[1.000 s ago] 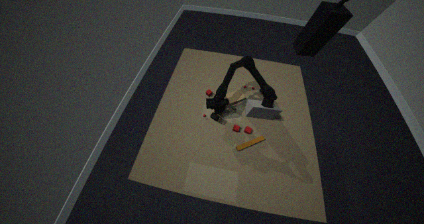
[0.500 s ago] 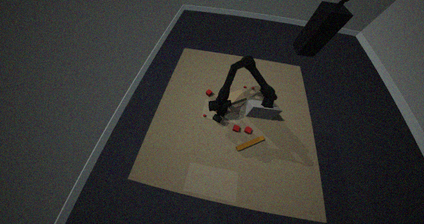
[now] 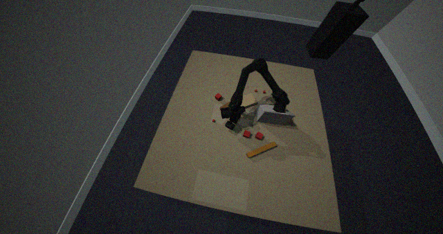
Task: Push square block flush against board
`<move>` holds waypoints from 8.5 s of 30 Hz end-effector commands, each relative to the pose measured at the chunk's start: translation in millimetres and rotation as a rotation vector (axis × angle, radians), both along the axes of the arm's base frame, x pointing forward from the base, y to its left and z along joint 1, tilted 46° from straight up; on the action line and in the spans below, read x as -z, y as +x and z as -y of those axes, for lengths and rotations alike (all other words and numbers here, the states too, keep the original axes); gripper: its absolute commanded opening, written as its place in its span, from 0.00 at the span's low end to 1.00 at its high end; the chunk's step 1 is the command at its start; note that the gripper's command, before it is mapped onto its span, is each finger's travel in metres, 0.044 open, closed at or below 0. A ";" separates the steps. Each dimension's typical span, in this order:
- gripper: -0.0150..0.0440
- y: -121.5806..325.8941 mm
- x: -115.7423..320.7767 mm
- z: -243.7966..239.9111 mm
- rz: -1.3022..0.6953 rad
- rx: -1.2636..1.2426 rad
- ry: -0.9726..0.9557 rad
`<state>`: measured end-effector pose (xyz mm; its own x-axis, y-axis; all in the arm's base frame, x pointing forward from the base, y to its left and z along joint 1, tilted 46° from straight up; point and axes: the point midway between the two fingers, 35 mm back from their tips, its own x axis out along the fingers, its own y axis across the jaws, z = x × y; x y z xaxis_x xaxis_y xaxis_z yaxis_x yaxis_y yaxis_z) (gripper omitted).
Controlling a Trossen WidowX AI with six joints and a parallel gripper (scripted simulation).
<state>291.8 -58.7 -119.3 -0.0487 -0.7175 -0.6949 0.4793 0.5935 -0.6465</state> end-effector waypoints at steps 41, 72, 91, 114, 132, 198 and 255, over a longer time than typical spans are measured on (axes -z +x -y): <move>0.25 125.0 -80.7 7.6 -0.740 -0.724 0.052; 0.25 123.2 -56.7 62.6 -0.827 -0.804 0.054; 0.25 103.2 -69.5 74.0 -0.829 -0.804 0.055; 0.25 80.1 -82.2 85.0 -0.830 -0.804 0.055; 0.25 104.2 -71.2 75.6 -0.829 -0.804 0.055; 0.25 26.0 -74.6 -4.9 0.086 0.083 0.002; 0.25 -5.1 -53.9 53.1 0.450 0.439 -0.032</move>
